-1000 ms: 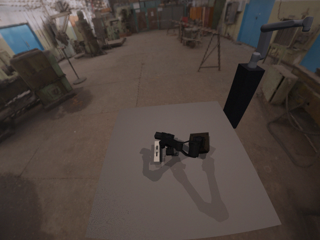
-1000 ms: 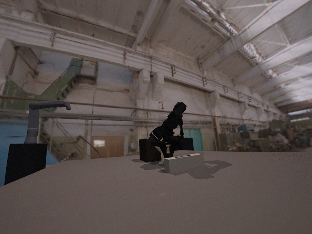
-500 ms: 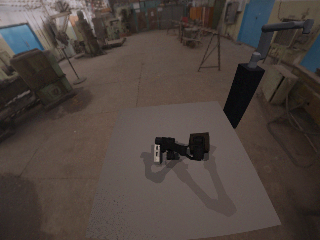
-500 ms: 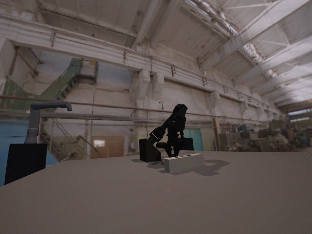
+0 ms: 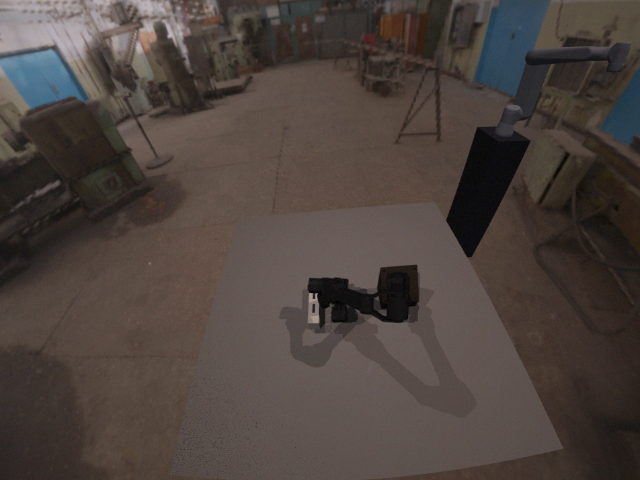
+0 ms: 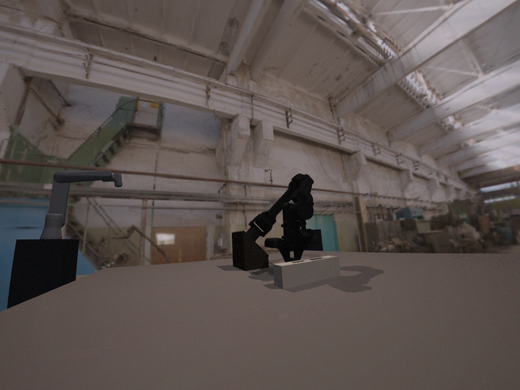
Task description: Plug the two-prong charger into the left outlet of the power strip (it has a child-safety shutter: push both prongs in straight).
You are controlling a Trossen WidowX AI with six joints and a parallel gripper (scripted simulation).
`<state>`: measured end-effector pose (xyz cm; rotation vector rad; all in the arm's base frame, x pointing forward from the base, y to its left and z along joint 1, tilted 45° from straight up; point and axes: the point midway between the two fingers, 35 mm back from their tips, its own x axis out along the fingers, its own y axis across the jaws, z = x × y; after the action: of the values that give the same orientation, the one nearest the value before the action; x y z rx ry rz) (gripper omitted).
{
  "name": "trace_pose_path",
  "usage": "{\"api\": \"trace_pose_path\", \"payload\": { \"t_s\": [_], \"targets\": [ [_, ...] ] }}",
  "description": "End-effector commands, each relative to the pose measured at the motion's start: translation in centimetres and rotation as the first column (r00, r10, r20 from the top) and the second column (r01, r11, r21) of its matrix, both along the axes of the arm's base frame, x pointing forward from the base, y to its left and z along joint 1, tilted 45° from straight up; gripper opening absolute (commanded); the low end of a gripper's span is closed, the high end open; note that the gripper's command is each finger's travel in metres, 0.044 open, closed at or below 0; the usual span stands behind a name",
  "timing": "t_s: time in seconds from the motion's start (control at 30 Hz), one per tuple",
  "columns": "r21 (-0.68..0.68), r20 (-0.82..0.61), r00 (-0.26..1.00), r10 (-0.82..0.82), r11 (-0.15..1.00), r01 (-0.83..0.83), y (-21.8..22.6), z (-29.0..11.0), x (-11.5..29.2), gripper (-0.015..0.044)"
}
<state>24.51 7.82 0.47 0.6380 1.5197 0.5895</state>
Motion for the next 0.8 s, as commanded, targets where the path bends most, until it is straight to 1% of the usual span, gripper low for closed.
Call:
{"api": "trace_pose_path", "payload": {
  "t_s": [0.0, 0.77],
  "targets": [
    [0.004, -0.006, 1.0, -0.005, 1.0, 0.005, 0.1, 0.1, 0.5, 0.0],
    [0.009, -0.005, 1.0, -0.002, 1.0, 0.002, 0.4, 0.4, 3.2, 0.0]
  ]
}}
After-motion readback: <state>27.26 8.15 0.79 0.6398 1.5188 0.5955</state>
